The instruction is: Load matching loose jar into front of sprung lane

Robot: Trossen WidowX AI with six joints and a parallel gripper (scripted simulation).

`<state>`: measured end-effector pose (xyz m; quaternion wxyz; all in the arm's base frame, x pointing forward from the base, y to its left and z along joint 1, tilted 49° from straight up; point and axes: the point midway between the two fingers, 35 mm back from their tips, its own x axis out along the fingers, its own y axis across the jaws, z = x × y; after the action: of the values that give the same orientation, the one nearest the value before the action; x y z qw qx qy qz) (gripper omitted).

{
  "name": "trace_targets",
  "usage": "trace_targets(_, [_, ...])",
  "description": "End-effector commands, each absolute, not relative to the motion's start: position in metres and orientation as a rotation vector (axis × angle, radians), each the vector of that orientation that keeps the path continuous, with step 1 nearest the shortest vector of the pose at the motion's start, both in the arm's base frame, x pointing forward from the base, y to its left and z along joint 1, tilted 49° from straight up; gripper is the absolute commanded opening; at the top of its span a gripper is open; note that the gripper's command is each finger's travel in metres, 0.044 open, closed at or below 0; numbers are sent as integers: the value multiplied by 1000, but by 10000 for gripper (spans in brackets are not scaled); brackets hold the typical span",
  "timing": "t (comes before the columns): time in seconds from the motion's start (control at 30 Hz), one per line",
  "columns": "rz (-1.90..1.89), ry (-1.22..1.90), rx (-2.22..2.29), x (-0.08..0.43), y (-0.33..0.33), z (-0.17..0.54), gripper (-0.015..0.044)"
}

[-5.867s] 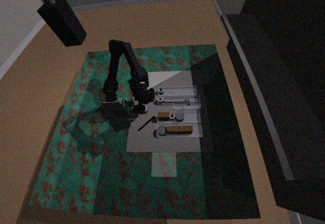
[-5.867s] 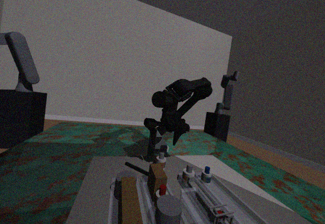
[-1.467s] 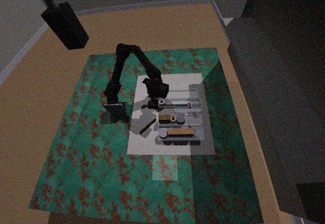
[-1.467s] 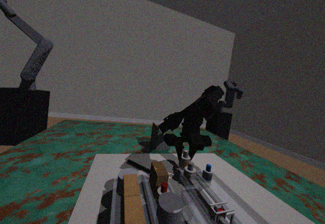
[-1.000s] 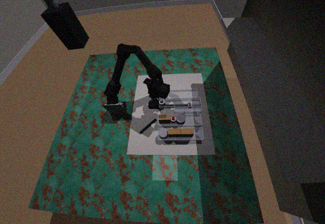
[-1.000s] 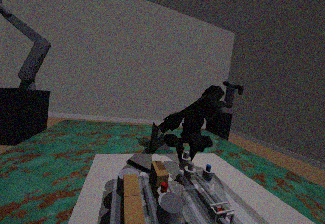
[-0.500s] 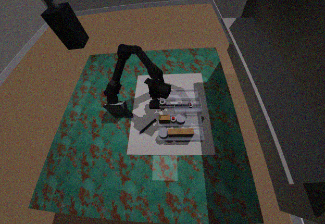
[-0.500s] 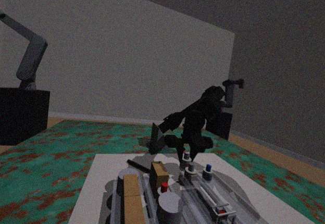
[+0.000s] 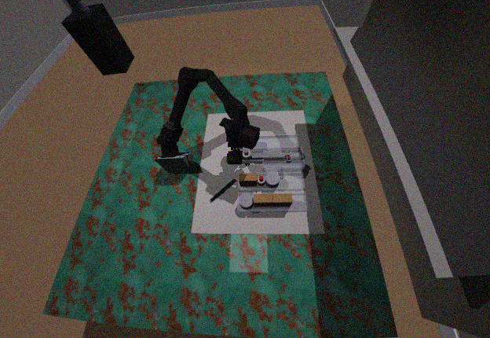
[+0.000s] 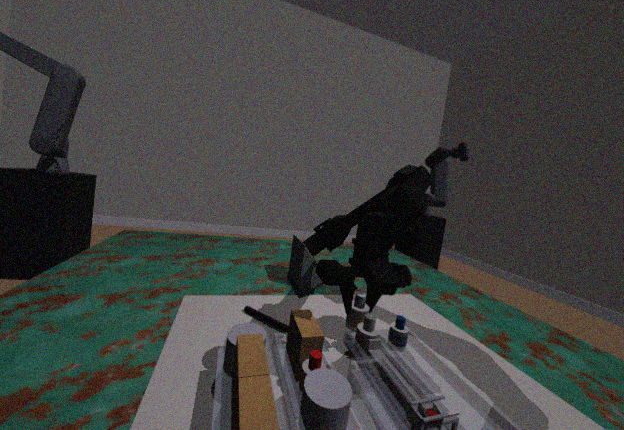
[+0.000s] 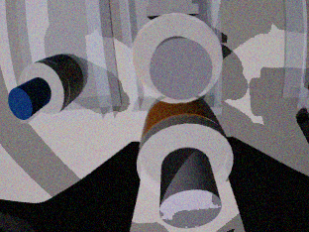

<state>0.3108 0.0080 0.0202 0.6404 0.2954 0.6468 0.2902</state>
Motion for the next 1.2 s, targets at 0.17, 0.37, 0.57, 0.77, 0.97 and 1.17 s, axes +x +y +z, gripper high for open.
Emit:
trace_targets(0.17, [660,1454,671,322,6,23,0])
trace_targets(0.37, [660,1454,671,324,6,23,0])
trace_targets(0.57, [660,1453,671,327,6,23,0])
trace_targets(0.77, [660,1453,671,330,6,24,0])
trace_targets(0.97, [660,1453,671,333,6,24,0])
trace_targets(1.17, [661,1453,671,335,6,25,0])
